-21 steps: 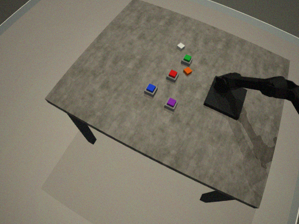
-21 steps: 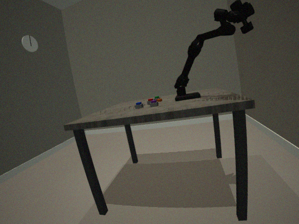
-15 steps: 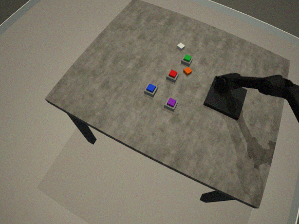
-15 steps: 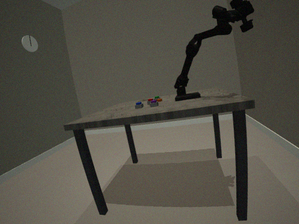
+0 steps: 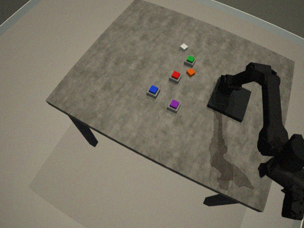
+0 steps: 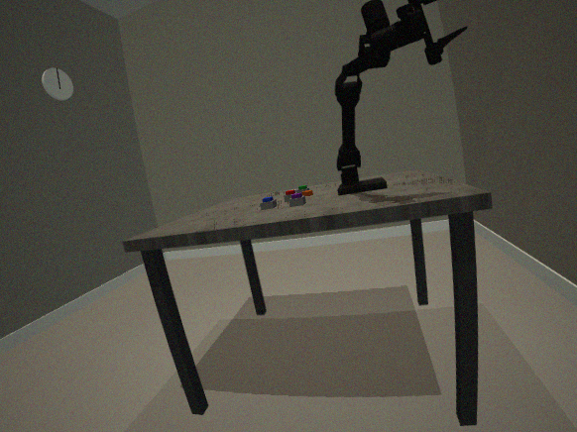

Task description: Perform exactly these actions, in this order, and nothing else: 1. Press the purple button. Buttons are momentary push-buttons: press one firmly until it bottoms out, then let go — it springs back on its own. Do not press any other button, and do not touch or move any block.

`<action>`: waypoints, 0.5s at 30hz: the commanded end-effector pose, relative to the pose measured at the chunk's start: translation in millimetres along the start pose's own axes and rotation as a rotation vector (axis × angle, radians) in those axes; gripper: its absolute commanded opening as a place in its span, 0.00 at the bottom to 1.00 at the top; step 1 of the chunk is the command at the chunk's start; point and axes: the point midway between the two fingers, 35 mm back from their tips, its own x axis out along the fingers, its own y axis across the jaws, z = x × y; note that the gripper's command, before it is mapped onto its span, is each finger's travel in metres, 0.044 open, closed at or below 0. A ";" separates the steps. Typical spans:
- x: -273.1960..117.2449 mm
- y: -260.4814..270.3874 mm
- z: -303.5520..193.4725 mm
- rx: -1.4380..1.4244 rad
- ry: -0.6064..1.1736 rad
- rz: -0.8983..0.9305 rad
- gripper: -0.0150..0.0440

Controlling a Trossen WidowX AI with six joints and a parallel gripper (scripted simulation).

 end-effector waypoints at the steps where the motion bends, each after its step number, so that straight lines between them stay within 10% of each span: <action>1: -55.6 -10.5 51.4 0.020 -0.242 -0.061 0.93; 15: -285.2 -80.0 124.3 0.157 -0.928 -0.421 0.93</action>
